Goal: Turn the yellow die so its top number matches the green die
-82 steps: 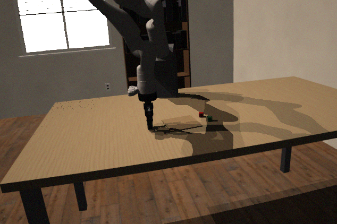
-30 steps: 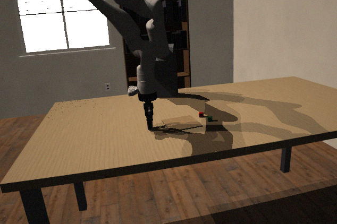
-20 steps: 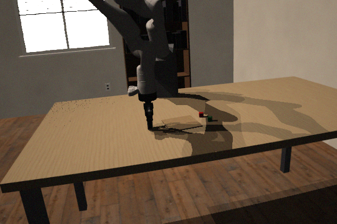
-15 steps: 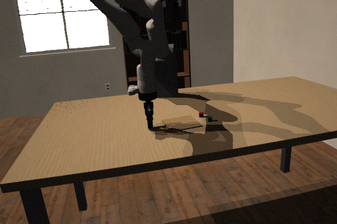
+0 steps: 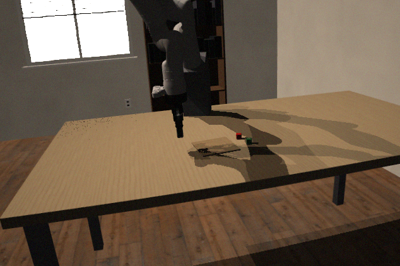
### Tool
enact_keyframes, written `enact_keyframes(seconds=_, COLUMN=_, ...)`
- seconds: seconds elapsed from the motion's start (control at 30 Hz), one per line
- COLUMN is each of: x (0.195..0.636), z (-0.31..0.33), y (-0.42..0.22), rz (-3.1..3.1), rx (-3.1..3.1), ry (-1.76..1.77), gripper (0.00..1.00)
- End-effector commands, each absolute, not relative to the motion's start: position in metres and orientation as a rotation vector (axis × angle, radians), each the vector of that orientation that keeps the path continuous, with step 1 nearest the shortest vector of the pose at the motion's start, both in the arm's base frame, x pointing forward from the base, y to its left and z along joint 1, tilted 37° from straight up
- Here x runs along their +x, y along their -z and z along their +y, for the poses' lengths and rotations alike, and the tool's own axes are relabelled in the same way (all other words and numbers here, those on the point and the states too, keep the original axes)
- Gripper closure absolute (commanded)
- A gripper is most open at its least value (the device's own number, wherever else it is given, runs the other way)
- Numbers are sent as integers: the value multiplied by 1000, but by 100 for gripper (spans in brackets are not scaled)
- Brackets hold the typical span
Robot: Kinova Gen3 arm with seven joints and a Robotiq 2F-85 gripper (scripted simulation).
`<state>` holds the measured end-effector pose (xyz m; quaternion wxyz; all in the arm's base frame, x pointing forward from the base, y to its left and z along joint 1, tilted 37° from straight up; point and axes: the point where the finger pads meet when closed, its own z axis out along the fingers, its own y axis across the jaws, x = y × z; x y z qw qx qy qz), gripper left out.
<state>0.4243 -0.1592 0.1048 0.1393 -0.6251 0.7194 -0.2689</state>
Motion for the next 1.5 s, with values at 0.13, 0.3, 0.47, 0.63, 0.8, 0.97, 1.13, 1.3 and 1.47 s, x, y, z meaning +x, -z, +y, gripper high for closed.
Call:
enact_keyframes(seconds=0.13, x=414, z=-163, y=-140, rz=2070, rx=-1795, ry=840, gripper=85)
enact_keyframes(seconds=0.3, x=409, z=-161, y=-147, rz=2070, rx=-1795, ry=840, gripper=85)
enact_keyframes(seconds=0.47, x=407, z=-160, y=-149, rz=2070, rx=-1795, ry=840, gripper=85)
enact_keyframes(seconds=0.63, x=407, z=-160, y=-149, rz=2070, rx=-1795, ry=840, gripper=85)
enact_keyframes(seconds=0.8, x=407, z=-160, y=-148, rz=2068, rx=-1798, ry=840, gripper=85)
enact_keyframes(seconds=0.97, x=412, z=-143, y=-143, rz=2015, rx=-1879, ry=851, gripper=85)
enact_keyframes(seconds=1.13, x=418, z=-103, y=-129, rz=1868, rx=-2084, ry=885, gripper=85)
enact_keyframes(seconds=1.3, x=419, z=-85, y=-123, rz=1789, rx=-2182, ry=904, gripper=85)
enact_keyframes(seconds=1.47, x=417, z=-47, y=-111, rz=1600, rx=-2386, ry=950, gripper=85)
